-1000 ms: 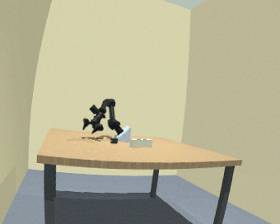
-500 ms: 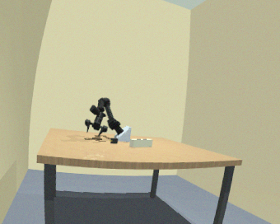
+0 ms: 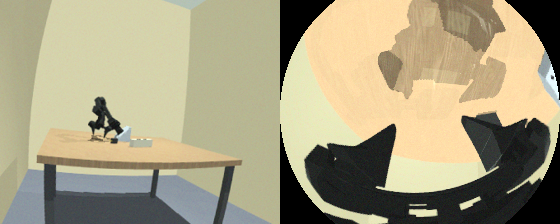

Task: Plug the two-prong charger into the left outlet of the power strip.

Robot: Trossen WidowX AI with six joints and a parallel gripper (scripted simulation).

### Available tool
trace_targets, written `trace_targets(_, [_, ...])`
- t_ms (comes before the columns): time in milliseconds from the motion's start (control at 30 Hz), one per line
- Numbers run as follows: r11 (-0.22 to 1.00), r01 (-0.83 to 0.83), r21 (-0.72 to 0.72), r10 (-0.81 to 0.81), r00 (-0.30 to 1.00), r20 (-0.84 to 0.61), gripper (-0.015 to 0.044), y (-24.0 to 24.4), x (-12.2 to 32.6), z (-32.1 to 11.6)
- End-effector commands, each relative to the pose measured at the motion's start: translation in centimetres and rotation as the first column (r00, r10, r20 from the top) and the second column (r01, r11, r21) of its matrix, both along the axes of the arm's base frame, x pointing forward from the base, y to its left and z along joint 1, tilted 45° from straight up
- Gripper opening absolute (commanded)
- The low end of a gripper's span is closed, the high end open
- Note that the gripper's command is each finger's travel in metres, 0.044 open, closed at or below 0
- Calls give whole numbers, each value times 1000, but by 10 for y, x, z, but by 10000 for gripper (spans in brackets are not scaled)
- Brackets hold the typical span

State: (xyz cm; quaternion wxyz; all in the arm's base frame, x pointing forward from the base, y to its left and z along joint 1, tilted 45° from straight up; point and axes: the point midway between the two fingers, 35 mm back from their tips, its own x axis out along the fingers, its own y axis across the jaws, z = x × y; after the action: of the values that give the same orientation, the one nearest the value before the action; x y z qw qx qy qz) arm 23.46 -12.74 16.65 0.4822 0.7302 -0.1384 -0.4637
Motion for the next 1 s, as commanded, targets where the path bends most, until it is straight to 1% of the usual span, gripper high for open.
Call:
trace_targets(0, [998,-59,-23,56,993,-107,440,7,4,-5])
trace_targets(200, [987,-157,-38,142,953,-267,440,19,9,-15])
trace_targets(433, [960,-277,-39,232,866,-443,440,33,13,-26])
trace_targets(733, [903,-429,-13,322,695,-643,440,52,16,-38])
trace_targets(967, [846,-533,25,362,538,-762,440,64,16,-45])
